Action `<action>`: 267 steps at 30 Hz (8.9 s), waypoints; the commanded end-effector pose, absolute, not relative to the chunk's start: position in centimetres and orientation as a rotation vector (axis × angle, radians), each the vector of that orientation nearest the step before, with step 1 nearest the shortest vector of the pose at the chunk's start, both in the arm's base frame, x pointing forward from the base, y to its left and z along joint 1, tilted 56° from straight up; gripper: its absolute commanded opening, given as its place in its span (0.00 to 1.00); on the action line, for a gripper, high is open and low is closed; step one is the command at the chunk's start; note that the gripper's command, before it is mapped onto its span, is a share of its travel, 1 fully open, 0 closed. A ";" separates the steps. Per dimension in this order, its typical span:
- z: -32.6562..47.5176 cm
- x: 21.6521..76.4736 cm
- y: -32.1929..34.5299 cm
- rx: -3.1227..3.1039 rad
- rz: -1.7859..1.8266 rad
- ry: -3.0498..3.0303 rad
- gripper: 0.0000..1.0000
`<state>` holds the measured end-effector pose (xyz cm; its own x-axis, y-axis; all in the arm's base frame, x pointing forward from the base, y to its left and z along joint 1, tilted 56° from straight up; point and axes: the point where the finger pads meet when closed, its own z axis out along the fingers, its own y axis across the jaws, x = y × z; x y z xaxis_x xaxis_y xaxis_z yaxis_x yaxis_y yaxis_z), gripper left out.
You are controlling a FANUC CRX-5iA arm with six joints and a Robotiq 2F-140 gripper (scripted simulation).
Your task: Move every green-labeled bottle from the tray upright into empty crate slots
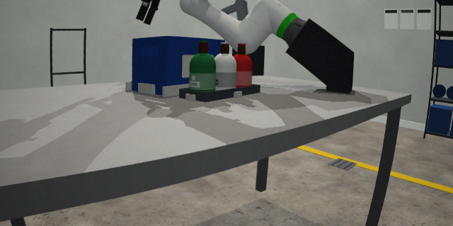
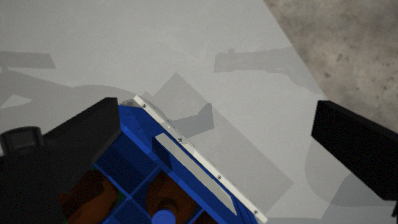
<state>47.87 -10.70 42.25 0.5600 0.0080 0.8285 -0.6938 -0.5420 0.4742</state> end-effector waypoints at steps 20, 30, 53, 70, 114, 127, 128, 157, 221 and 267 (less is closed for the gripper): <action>32.6 43.4 -4.5 2.144 0.676 -0.692 0.10; 32.6 43.4 -4.5 2.144 0.676 -0.692 0.10; 32.6 43.5 -4.4 2.144 0.676 -0.692 0.10; 24.1 48.2 3.7 2.148 0.681 -0.691 0.10; 14.5 50.4 10.3 2.143 0.681 -0.703 0.44; 14.5 50.4 10.3 2.143 0.681 -0.703 0.44; 14.5 50.4 10.3 2.143 0.681 -0.703 0.44; 13.3 51.0 8.6 2.143 0.681 -0.704 0.44; 12.0 51.7 6.7 2.143 0.681 -0.704 0.44; 12.0 51.7 6.8 2.143 0.681 -0.704 0.44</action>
<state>51.72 6.67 11.95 0.7055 -0.2601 0.6593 -0.6683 -0.5538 0.4966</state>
